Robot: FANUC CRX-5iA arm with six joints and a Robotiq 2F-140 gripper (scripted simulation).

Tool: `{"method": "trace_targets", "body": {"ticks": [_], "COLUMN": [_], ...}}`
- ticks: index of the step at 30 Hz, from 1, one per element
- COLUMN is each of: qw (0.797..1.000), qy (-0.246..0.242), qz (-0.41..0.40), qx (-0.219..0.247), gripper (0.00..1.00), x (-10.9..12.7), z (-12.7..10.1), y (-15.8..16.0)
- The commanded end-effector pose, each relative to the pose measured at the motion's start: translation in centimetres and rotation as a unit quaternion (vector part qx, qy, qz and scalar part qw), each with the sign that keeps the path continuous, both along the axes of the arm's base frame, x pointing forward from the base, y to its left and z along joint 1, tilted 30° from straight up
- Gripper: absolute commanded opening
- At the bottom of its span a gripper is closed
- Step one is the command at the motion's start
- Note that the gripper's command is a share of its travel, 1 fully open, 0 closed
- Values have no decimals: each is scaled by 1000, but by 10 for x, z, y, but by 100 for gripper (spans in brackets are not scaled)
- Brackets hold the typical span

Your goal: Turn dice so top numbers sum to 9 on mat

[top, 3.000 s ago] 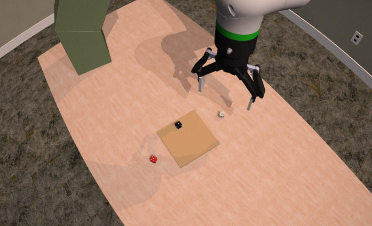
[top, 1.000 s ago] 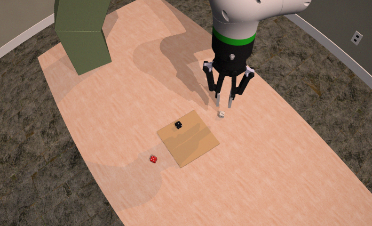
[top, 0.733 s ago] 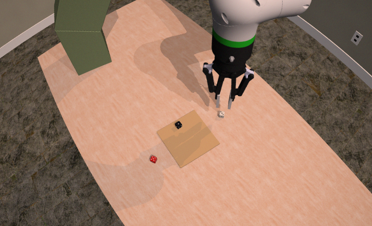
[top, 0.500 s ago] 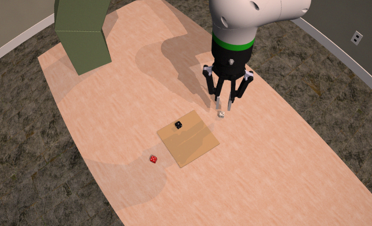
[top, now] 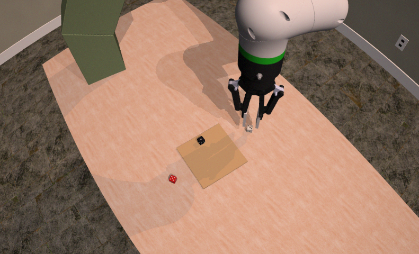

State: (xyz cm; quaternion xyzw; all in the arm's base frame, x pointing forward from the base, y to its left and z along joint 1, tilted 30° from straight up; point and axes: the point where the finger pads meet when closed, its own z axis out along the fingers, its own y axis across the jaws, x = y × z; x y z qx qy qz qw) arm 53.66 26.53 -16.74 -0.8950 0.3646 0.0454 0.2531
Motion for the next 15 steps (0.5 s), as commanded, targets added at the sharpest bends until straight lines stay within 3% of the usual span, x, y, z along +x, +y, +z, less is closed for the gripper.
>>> {"method": "trace_targets", "body": {"ticks": [1, 15], "qw": [1000, 1000], "qy": [0, 0], "qz": [0, 0], "qx": [0, 0], "gripper": [19, 19], "x": [1, 2], "z": [-4, -11], "y": [2, 6]}}
